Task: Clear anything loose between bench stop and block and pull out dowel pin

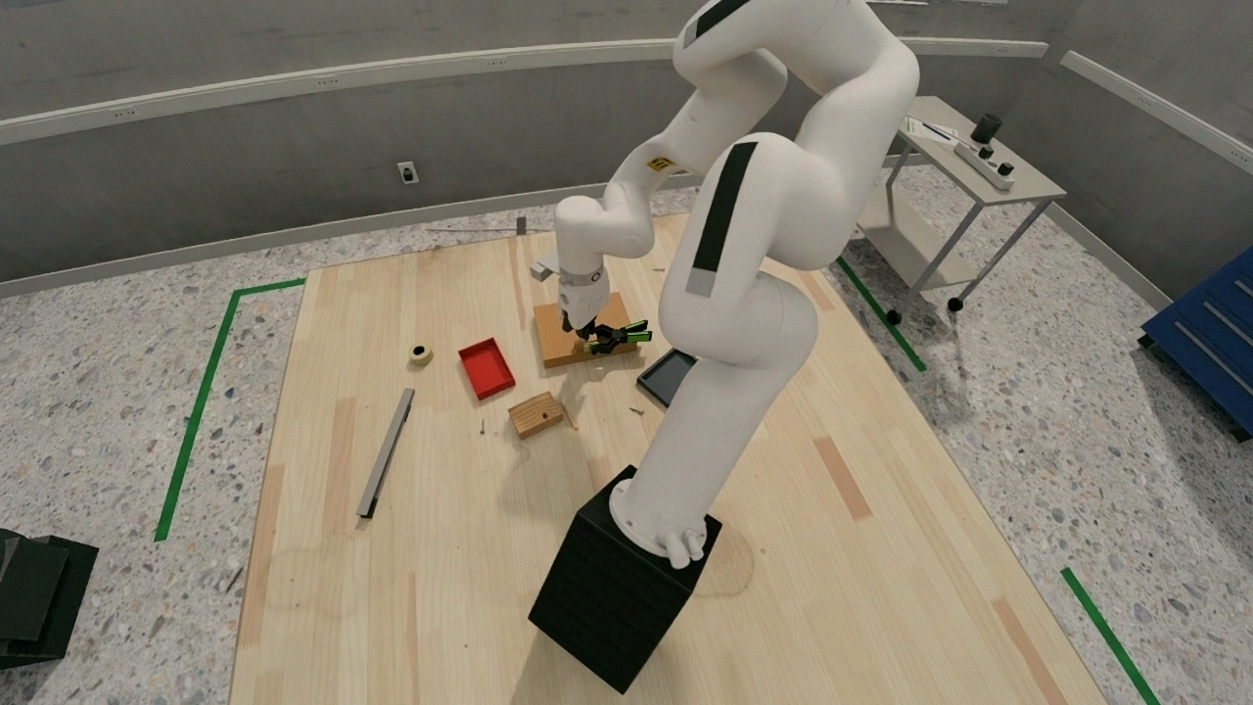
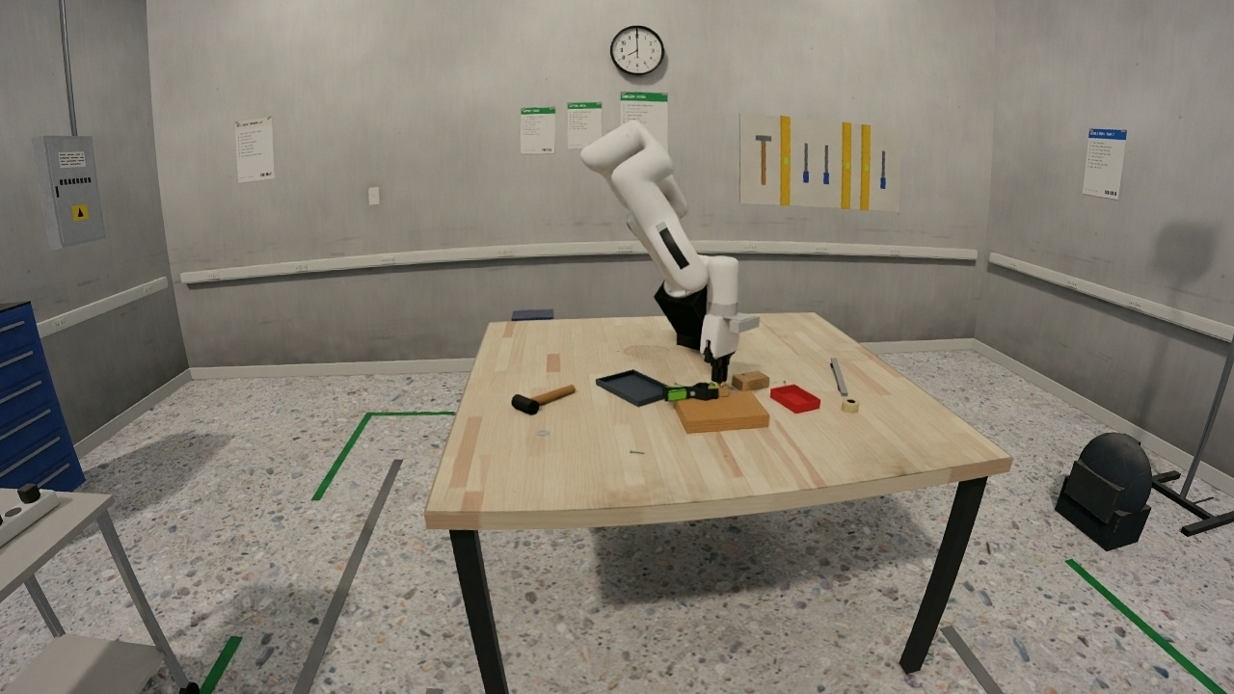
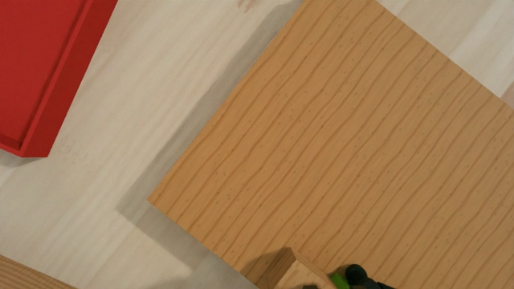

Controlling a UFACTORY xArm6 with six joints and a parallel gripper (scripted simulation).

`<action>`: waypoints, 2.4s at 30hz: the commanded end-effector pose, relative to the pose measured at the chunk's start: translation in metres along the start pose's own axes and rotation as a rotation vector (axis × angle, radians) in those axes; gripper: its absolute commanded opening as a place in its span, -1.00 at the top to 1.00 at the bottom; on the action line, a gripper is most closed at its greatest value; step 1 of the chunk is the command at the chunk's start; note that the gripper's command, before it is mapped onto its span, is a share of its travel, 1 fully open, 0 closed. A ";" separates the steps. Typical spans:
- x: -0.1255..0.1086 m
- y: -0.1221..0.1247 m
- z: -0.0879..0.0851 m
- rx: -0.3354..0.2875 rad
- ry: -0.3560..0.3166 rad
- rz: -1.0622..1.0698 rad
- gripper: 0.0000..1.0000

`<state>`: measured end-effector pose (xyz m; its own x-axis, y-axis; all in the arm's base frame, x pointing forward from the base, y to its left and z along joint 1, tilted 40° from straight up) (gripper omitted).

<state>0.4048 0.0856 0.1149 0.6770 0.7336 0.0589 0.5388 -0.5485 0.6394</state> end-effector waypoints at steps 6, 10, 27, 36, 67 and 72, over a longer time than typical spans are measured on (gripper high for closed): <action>0.001 0.001 -0.001 0.006 -0.004 0.097 1.00; 0.001 0.001 -0.001 0.006 -0.004 0.169 1.00; 0.001 0.001 -0.002 0.005 -0.005 0.434 1.00; 0.001 0.001 -0.002 0.005 -0.005 0.555 1.00; 0.001 0.001 -0.002 0.004 -0.006 0.998 1.00; 0.001 0.001 -0.002 0.004 -0.006 1.076 1.00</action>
<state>0.4048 0.0862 0.1167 0.8255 -0.0730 0.5597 -0.2812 -0.9130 0.2957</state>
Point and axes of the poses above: the point where the finger pads meet when closed, its own z axis out along the fingers, its own y axis across the jaws, x = y × z, the point moved 6 cm from there along -z, back along the fingers, and after that the axes turned 2 degrees about z, right-handed, at the moved point
